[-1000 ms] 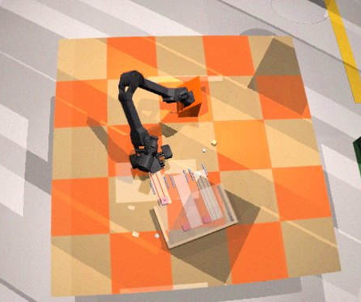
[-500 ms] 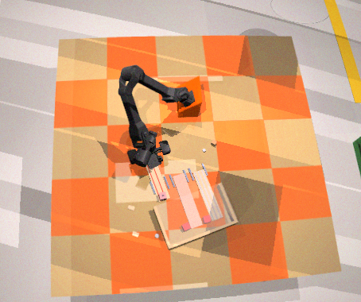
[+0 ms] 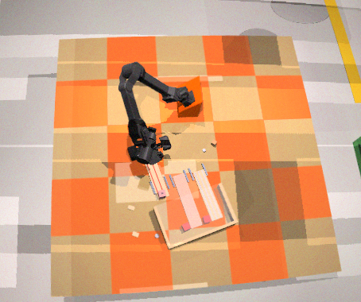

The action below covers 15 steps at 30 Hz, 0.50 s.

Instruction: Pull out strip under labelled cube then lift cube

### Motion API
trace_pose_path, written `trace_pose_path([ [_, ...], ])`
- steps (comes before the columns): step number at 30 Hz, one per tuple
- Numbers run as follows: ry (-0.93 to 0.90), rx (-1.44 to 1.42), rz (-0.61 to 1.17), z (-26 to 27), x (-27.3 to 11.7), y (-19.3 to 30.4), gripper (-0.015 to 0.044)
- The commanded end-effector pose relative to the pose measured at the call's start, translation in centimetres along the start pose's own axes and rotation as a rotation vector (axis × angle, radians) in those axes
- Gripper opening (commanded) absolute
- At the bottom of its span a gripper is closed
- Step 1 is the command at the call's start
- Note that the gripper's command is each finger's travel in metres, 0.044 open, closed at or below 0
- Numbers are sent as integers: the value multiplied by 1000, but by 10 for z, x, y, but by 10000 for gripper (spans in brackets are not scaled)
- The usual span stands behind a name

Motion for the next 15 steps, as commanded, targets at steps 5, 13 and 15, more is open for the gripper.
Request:
trace_pose_path([
  [5, 9, 84, -3, -3, -12, -13, 79],
  [13, 8, 128, -4, 0, -13, -40, 289],
  [15, 8, 129, -5, 1, -13, -46, 341],
])
Point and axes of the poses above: the point midway between the two fingers, 35 mm back from their tips, its own x axis out along the fingers, its own z axis across the jaws, y = z × x, the point moved 3 cm from there along -x, back along the fingers, and after that the axes turned 4 degrees about x, right-handed, at the moved point
